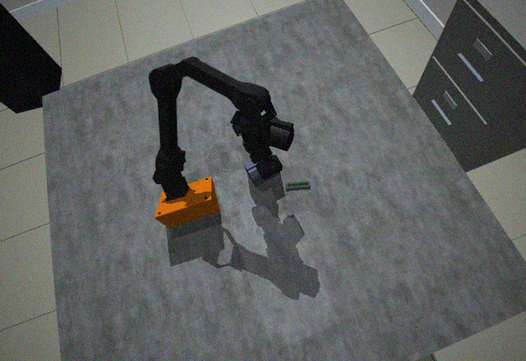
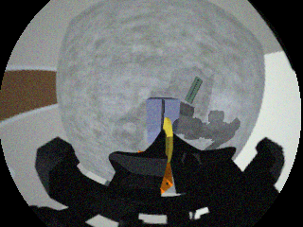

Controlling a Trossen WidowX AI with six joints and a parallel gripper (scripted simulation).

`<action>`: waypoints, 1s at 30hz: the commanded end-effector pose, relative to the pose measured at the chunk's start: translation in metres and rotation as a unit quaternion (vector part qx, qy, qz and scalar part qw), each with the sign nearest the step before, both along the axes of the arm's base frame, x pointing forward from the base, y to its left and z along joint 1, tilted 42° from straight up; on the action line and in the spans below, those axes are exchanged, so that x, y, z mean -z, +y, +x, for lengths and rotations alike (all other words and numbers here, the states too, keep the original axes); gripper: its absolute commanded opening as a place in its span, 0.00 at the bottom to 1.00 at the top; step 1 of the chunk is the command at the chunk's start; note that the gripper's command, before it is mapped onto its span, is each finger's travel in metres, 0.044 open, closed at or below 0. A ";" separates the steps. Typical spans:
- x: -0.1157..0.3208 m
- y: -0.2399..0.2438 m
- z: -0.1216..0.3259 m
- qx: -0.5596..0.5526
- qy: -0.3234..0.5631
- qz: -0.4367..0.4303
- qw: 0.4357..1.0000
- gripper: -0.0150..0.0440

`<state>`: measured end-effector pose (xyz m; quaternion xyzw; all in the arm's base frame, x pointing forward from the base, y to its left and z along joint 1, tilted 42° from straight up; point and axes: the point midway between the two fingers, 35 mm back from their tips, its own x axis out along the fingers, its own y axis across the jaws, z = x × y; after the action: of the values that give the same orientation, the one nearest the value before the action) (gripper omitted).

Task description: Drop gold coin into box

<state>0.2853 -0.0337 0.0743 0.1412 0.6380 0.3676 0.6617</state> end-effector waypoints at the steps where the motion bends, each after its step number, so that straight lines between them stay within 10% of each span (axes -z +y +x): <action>1: -0.004 0.000 -0.003 -0.004 -0.006 -0.001 1.000 0.25; 30: 0.005 0.007 -0.002 0.001 0.001 0.001 1.000 0.25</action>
<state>0.2843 -0.0290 0.0705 0.1394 0.6382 0.3673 0.6620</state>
